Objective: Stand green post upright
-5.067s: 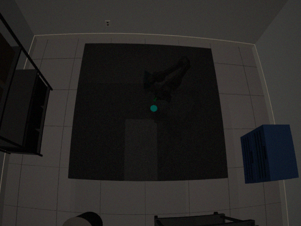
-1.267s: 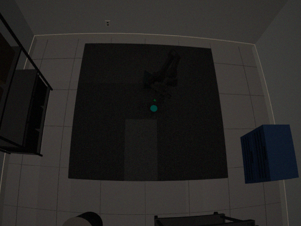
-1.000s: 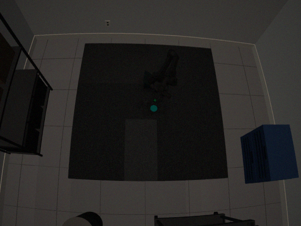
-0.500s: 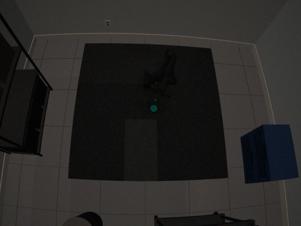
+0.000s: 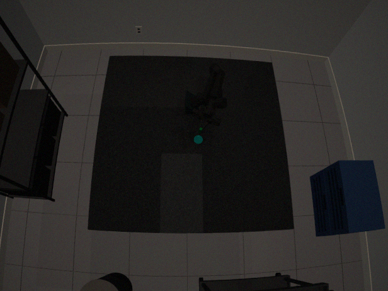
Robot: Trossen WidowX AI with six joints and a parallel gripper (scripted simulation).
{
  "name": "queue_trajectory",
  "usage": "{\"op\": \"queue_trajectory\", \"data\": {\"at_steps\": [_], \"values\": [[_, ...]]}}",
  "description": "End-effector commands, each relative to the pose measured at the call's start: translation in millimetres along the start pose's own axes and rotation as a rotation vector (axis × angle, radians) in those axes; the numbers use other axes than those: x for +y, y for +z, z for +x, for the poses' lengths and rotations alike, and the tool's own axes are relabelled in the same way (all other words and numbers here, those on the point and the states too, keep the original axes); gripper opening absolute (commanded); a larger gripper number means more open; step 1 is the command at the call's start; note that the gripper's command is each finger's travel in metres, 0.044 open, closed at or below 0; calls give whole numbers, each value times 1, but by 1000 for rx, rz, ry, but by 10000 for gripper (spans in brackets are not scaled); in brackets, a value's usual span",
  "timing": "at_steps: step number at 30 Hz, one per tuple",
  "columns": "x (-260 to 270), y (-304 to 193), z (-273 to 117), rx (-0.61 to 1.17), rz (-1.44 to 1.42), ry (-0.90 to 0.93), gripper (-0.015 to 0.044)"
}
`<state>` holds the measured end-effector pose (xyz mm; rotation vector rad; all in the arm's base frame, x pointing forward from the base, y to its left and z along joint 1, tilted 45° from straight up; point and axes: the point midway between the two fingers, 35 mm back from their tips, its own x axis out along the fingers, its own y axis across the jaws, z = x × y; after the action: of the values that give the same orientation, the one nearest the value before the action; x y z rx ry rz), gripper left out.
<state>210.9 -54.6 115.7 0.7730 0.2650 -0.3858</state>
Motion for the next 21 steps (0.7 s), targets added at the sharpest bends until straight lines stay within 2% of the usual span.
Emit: {"op": "queue_trajectory", "data": {"at_steps": [1,21], "values": [[-1,1,0,-28,22,13,23],[0,1,0,-42,33,23,23]]}}
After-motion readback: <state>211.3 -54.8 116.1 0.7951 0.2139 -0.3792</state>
